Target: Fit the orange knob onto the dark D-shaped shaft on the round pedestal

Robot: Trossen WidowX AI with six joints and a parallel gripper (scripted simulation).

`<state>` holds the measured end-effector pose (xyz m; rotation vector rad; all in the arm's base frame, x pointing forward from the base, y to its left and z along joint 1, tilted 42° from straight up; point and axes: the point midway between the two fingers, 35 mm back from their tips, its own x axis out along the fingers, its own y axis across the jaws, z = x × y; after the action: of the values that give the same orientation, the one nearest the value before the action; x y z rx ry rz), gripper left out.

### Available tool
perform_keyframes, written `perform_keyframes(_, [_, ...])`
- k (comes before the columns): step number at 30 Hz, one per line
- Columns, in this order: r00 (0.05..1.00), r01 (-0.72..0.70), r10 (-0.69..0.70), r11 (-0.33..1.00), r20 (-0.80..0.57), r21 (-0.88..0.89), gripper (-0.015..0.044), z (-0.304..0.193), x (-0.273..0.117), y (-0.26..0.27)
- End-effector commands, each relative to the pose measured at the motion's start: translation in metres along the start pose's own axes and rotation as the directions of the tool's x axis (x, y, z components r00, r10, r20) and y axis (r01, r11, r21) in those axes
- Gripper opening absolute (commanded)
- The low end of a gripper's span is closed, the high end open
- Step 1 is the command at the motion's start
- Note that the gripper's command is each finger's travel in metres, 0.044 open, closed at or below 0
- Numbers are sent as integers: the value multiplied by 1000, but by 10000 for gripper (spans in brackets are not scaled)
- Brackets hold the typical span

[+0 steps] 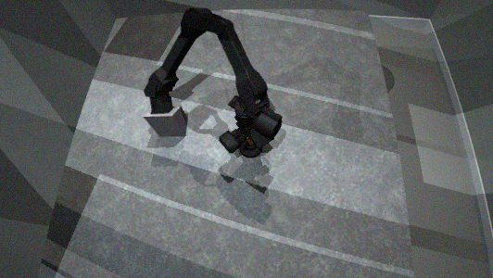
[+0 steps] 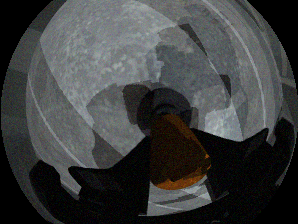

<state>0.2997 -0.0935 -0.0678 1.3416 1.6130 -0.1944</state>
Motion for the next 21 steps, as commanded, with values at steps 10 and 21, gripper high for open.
perform_keyframes(10, [1000, 0, 0, 1000, 3, 3, 0, -1, 3, -1])
perform_keyframes(21, [1000, 0, 0, 1000, 3, 3, 0, -1, 0, -1])
